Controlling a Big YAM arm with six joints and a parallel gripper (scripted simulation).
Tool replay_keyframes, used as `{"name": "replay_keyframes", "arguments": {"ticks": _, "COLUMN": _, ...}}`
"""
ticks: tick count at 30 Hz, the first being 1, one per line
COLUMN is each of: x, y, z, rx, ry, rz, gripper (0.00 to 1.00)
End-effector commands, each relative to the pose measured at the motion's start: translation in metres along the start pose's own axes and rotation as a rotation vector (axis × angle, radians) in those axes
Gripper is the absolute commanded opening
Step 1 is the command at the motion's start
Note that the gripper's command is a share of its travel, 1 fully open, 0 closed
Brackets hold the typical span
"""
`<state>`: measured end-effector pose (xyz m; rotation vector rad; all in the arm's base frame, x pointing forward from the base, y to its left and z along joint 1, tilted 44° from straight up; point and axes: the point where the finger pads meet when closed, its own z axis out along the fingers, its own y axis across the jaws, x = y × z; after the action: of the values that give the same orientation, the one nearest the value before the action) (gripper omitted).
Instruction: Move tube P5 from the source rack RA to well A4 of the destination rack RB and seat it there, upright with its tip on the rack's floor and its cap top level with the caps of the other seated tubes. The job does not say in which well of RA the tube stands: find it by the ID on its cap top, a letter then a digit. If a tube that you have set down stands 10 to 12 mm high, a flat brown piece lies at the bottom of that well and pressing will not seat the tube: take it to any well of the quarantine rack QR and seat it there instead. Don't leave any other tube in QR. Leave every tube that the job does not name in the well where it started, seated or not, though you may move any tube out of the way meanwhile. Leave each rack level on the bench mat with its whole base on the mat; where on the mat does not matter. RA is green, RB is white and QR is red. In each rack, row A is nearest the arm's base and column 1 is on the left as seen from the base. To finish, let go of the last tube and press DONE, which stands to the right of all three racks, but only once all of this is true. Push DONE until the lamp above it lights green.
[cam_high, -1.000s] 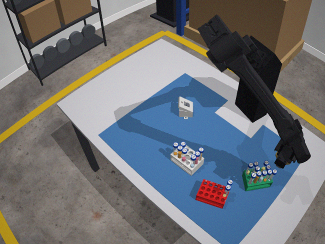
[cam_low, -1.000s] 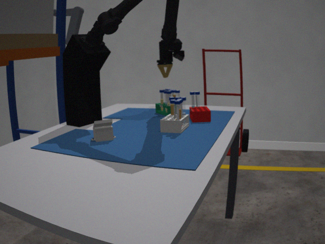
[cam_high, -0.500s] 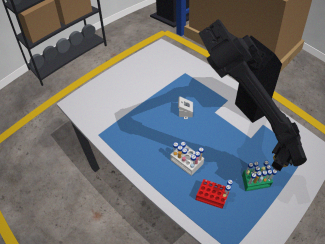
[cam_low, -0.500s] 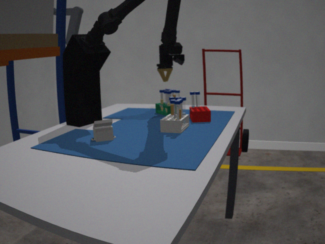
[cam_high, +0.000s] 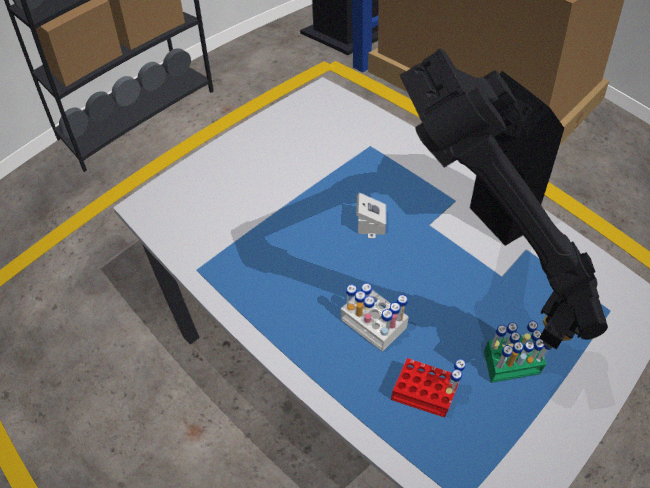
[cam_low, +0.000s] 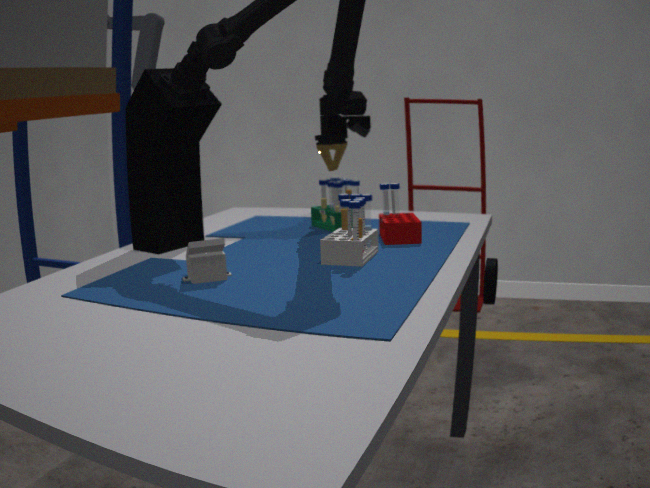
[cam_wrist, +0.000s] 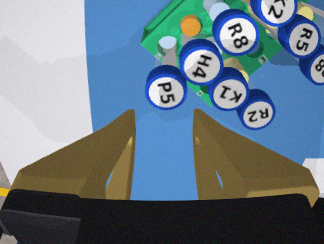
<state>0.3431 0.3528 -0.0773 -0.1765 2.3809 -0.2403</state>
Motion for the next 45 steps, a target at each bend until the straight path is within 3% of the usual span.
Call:
{"name": "replay_keyframes", "arguments": {"ticks": 1, "x": -0.001, "y": 0.001, "z": 0.009, "rx": -0.001, "ry": -0.001, "rz": -0.009, "gripper": 0.30}}
{"name": "replay_keyframes", "arguments": {"ticks": 6, "x": 0.000, "y": 0.008, "z": 0.013, "rx": -0.012, "ry": -0.008, "rz": -0.014, "gripper": 0.30}}
{"name": "replay_keyframes", "arguments": {"ticks": 8, "x": -0.015, "y": 0.008, "z": 0.005, "rx": -0.024, "ry": -0.023, "rz": 0.006, "gripper": 0.30}}
{"name": "replay_keyframes", "arguments": {"ticks": 21, "x": -0.001, "y": 0.003, "z": 0.019, "rx": -0.004, "ry": -0.004, "rz": -0.011, "gripper": 0.30}}
{"name": "replay_keyframes", "arguments": {"ticks": 28, "x": -0.009, "y": 0.006, "z": 0.015, "rx": -0.014, "ry": -0.013, "rz": -0.002, "gripper": 0.30}}
{"name": "replay_keyframes", "arguments": {"ticks": 35, "x": 0.002, "y": 0.004, "z": 0.022, "rx": -0.007, "ry": -0.003, "rz": -0.019, "gripper": 0.30}}
{"name": "replay_keyframes", "arguments": {"ticks": 45, "x": -0.003, "y": 0.005, "z": 0.022, "rx": -0.010, "ry": -0.007, "rz": -0.011, "gripper": 0.30}}
